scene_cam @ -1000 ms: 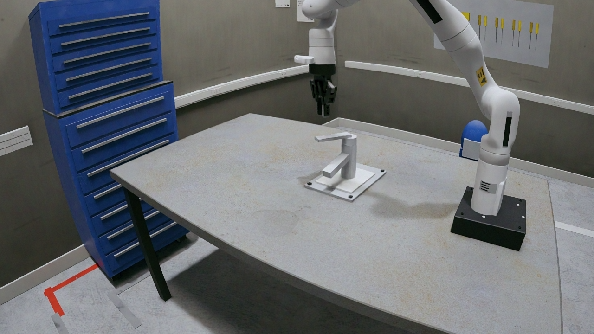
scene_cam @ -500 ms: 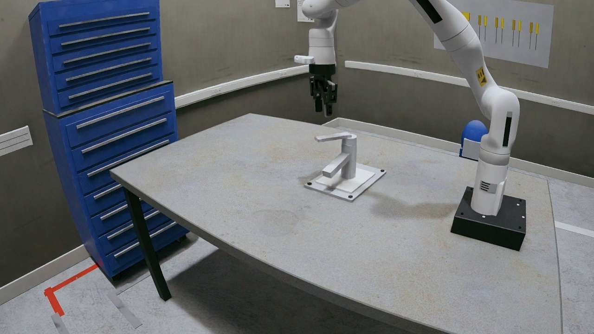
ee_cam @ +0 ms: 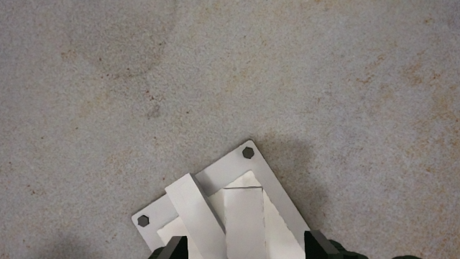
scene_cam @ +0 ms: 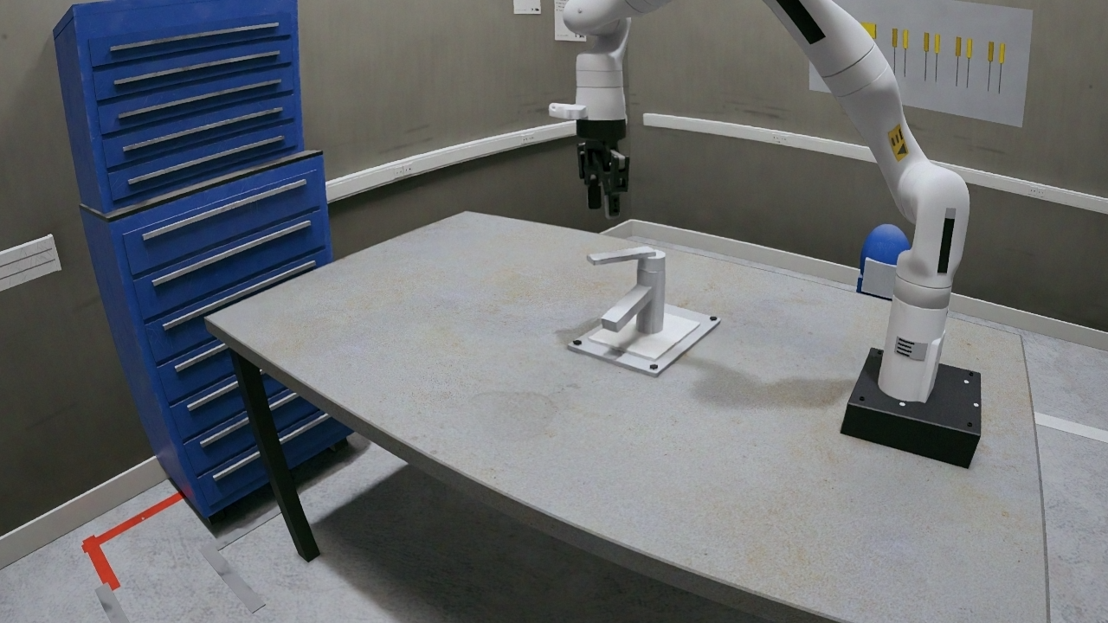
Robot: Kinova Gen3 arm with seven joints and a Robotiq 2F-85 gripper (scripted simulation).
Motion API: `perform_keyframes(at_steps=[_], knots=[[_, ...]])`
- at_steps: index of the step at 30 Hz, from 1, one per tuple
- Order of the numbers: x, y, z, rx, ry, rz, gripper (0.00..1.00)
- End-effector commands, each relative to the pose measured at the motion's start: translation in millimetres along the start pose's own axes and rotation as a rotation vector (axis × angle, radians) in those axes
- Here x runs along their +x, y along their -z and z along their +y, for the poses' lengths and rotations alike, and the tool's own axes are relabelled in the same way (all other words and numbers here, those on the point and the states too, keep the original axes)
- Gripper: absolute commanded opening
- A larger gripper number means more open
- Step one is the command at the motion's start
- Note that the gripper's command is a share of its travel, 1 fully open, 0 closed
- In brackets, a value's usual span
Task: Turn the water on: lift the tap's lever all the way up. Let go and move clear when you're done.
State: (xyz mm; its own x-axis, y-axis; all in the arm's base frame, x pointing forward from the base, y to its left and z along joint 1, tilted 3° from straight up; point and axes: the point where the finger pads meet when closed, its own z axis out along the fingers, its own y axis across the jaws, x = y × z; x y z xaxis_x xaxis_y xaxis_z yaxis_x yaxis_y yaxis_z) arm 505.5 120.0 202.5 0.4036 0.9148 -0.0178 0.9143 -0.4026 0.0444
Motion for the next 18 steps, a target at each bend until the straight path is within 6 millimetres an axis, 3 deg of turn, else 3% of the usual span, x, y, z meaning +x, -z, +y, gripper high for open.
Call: perform_keyframes(at_steps=[1,18], knots=[[0.2,0.8,0.3,-0.001,0.000,0.001,0.68],[0.2,-8.0,0.4,-0.001,0.000,0.001,0.68]])
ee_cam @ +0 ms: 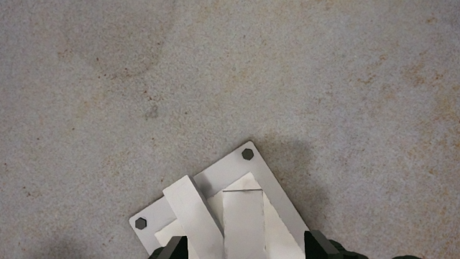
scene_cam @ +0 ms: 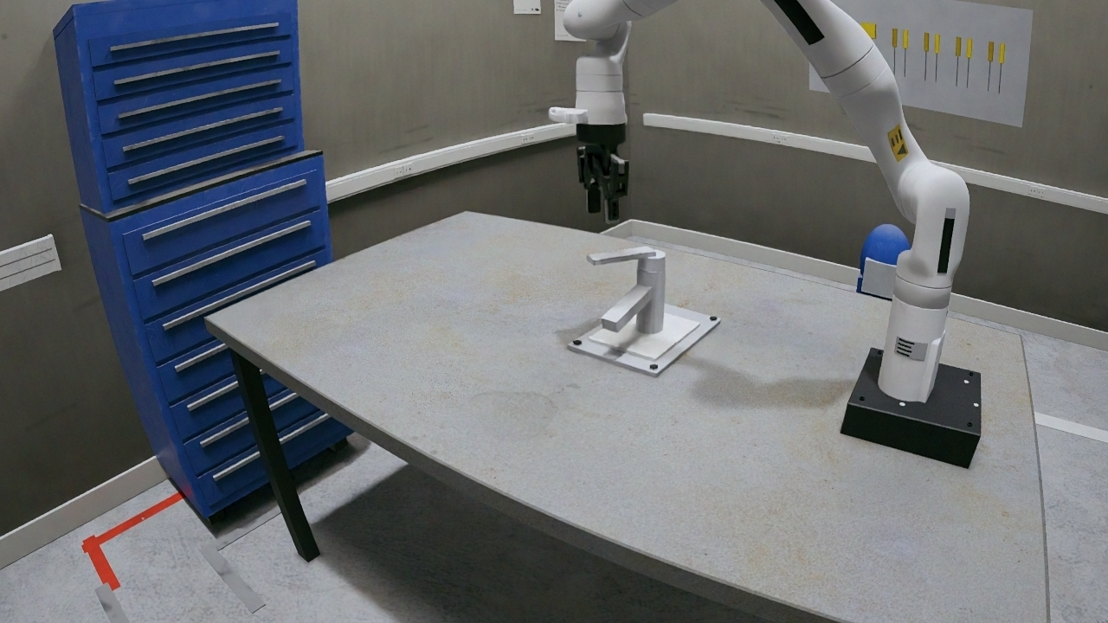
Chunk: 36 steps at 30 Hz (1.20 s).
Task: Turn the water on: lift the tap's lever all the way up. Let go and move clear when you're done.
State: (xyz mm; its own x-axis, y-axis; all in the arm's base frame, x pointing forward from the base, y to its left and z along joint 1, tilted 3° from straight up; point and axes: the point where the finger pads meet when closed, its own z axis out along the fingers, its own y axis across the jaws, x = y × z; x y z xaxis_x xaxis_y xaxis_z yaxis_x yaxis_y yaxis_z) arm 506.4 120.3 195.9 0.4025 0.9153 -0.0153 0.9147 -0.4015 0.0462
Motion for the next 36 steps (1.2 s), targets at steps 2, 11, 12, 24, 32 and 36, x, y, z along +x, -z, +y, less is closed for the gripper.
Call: perform_keyframes(at_steps=[2,11,12,24,32,36], knots=[[-1,-3,0,0.001,-0.001,-0.001,0.68],[-1,-16,0,0.001,-0.001,-0.001,0.68],[-1,-18,0,0.001,-0.001,-0.001,0.68],[-1,-35,0,0.001,-0.001,-0.001,0.68],[-1,-44,0,0.001,-0.001,-0.001,0.68],[-1,-45,0,0.001,-0.001,-0.001,0.68]])
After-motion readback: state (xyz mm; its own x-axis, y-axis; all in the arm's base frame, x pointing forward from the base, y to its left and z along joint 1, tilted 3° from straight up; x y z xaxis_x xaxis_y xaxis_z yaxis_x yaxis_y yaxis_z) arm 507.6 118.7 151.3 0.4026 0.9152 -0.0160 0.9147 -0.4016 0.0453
